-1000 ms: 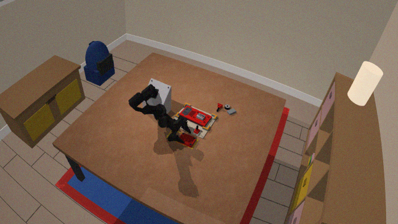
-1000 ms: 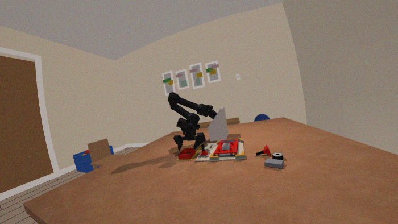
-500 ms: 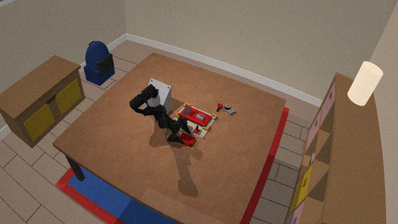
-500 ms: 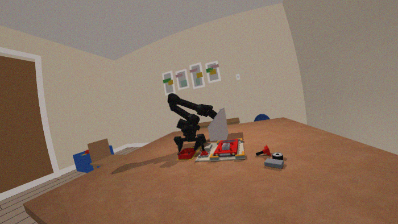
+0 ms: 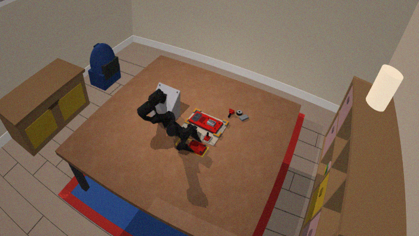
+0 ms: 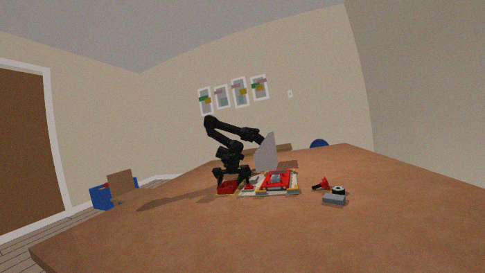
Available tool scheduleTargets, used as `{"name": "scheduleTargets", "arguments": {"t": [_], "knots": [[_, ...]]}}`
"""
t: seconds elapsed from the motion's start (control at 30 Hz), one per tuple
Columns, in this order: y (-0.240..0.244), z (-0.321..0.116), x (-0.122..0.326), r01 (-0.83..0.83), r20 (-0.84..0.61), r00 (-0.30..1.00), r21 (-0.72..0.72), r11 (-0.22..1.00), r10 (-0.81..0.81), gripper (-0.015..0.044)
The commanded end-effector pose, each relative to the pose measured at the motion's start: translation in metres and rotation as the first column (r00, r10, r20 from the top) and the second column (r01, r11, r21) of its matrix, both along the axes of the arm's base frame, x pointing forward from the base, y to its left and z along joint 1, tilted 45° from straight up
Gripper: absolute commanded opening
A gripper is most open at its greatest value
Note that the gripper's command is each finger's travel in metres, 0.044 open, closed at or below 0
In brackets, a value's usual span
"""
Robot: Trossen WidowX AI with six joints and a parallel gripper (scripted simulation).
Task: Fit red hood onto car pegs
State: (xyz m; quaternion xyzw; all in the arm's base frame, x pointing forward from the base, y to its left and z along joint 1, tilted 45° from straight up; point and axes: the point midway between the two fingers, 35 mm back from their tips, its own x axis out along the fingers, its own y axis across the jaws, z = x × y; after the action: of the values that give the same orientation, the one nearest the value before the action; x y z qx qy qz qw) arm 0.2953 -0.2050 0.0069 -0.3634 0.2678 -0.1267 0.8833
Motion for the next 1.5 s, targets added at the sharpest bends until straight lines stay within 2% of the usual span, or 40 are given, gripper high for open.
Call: {"name": "scheduleTargets", "arguments": {"t": [0.0,0.17,0.27,0.6,0.97,1.47], "knots": [[-0.003,-0.001,0.001,-0.004,0.003,1.0,-0.005,1.0,0.004,0.044],[-0.004,-0.003,0.0,-0.004,0.003,1.0,-0.005,1.0,0.004,0.044],[-0.002,-0.002,0.0,0.0,0.0,1.0,0.0,1.0,0.0,0.0361],[-0.002,-0.002,0.0,0.0,0.0,1.0,0.0,1.0,0.0,0.0295],[0.009,0.011,0.004,0.0,0.0,1.0,0.0,1.0,0.0,0.0006],[0.03,0.033,0.007,0.0,0.001,1.0,0.001,1.0,0.0,0.0]]}}
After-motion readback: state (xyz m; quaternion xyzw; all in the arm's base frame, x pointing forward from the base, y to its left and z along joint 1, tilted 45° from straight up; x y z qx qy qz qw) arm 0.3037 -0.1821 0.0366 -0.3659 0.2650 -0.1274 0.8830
